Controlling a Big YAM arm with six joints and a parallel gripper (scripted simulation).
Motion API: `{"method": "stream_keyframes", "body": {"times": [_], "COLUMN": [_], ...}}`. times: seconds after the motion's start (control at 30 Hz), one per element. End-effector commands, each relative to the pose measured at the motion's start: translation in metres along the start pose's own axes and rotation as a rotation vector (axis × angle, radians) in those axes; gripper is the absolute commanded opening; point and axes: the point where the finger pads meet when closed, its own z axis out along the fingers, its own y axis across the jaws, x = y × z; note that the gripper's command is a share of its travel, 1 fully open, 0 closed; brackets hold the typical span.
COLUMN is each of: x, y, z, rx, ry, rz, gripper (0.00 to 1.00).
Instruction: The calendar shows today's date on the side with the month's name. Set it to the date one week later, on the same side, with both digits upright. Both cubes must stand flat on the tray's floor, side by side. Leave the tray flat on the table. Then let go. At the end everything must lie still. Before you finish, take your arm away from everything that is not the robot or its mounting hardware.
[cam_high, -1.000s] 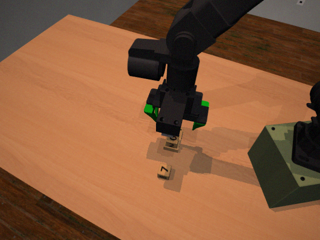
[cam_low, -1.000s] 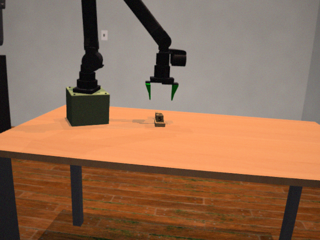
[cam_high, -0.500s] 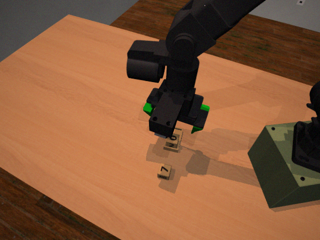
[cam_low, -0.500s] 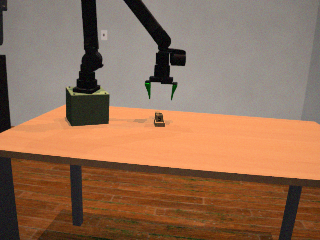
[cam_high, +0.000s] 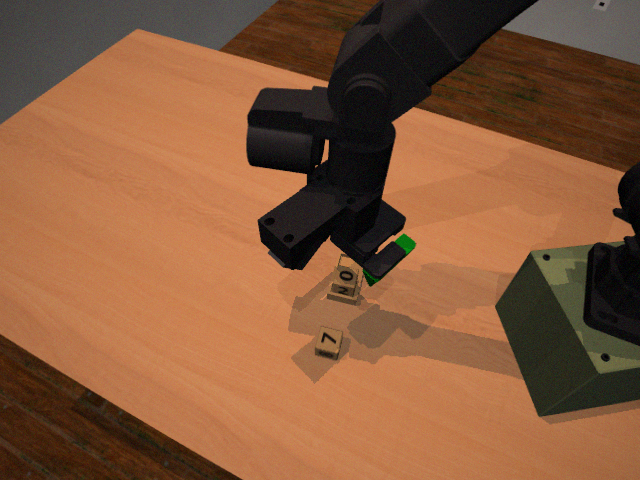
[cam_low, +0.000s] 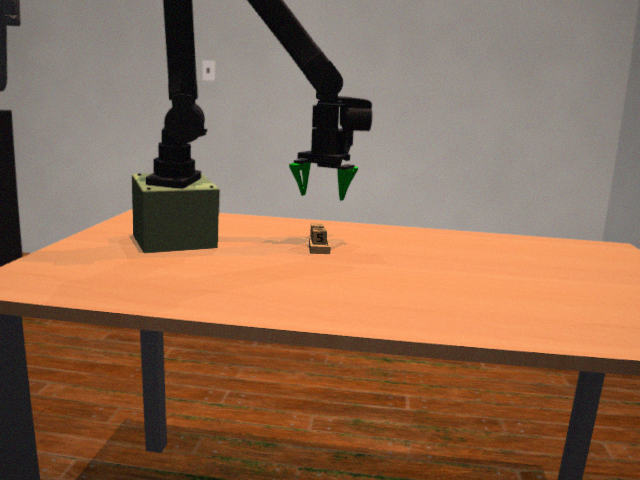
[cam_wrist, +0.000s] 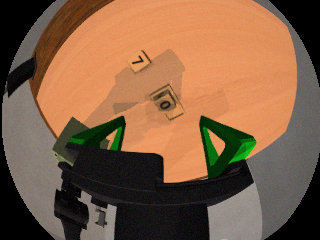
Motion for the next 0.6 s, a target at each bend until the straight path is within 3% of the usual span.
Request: {"method": "stream_keyframes", "body": {"times": [0.0, 0.23, 0.57], "x": [-0.022, -0.026, -0.036], "y": [-0.019, -0.017, -0.011], "z": [-0.006, -0.005, -0.003], "rx": [0.040, 0.038, 0.032], "ry": [-0.028, -0.031, -0.039], "rz": [0.187, 0.330, 0.672], "gripper": [1.00, 1.00, 1.00]}}
